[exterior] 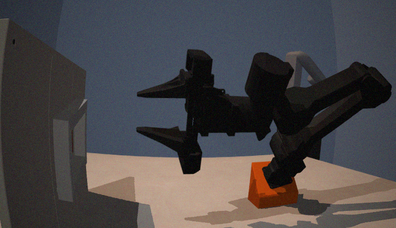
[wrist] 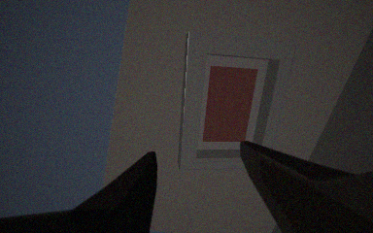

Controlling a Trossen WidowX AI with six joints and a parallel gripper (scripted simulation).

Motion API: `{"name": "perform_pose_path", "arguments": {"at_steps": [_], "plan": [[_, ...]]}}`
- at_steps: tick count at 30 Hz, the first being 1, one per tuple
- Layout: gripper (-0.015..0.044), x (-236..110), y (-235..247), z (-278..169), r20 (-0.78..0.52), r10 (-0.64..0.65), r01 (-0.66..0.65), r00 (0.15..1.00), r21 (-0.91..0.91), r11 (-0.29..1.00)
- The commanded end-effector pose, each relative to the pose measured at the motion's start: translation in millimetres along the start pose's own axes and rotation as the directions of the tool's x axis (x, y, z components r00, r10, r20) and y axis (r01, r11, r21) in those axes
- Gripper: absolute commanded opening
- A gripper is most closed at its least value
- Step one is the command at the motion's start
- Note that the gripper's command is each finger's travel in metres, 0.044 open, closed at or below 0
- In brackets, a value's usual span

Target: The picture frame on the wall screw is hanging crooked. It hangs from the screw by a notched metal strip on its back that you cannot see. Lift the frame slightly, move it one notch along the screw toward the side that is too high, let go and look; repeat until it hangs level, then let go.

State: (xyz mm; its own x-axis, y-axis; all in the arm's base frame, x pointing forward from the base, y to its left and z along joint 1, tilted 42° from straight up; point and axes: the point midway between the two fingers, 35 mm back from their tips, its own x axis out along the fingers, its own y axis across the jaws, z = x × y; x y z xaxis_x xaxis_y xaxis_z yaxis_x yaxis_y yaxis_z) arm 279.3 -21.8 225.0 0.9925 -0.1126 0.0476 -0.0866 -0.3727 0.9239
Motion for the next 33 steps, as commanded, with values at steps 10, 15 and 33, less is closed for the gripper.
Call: {"name": "perform_pose_path", "arguments": {"at_steps": [10,15,33], "plan": [[0.026,-70,25,0,-0.001,0.003,-0.003,1.0,-0.102,0.995],[0.026,-71,25,0,0.0,0.006,-0.006,1.0,-0.1,0.995],[0.026,-74,24,1,-0.001,0.002,-0.002,1.0,-0.107,0.994]]}}
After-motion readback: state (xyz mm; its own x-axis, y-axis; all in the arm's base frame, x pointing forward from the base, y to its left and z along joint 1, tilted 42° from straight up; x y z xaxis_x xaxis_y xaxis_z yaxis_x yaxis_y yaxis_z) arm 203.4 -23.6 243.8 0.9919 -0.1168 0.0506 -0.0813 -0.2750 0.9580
